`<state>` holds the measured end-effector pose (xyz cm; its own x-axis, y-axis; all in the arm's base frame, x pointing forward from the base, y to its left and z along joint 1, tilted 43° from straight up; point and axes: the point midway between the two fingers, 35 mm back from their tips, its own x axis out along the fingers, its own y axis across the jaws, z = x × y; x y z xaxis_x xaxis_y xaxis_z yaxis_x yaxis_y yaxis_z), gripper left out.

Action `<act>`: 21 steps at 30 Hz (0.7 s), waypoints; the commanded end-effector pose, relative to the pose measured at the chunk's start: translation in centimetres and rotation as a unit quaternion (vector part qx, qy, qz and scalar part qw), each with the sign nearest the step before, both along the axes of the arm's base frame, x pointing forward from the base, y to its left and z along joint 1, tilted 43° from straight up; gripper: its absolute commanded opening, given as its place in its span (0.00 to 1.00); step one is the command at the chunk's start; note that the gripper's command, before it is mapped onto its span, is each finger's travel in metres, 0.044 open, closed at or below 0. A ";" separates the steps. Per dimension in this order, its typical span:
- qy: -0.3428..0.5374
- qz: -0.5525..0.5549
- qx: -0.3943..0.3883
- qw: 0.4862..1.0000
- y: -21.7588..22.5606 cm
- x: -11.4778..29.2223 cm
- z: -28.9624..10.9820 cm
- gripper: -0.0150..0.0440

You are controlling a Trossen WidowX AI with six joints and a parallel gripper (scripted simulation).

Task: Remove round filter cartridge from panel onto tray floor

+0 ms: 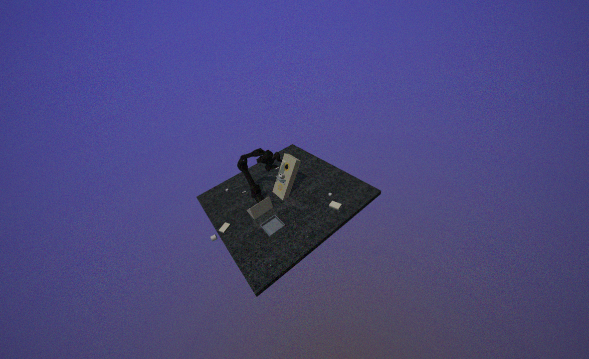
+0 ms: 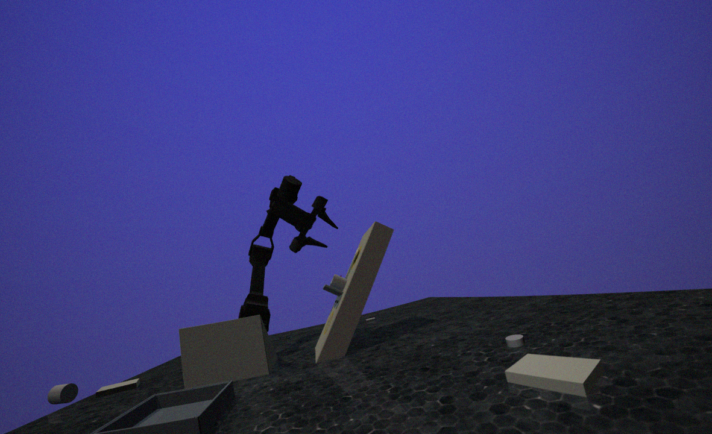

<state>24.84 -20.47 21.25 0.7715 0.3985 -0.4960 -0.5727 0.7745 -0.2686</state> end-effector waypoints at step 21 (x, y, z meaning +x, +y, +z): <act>0.369 -0.225 0.372 0.821 6.6 -2.5 -6.6 0.77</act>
<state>22.36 -14.25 15.06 0.5320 0.5550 -0.6395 -0.0012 0.7557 0.6549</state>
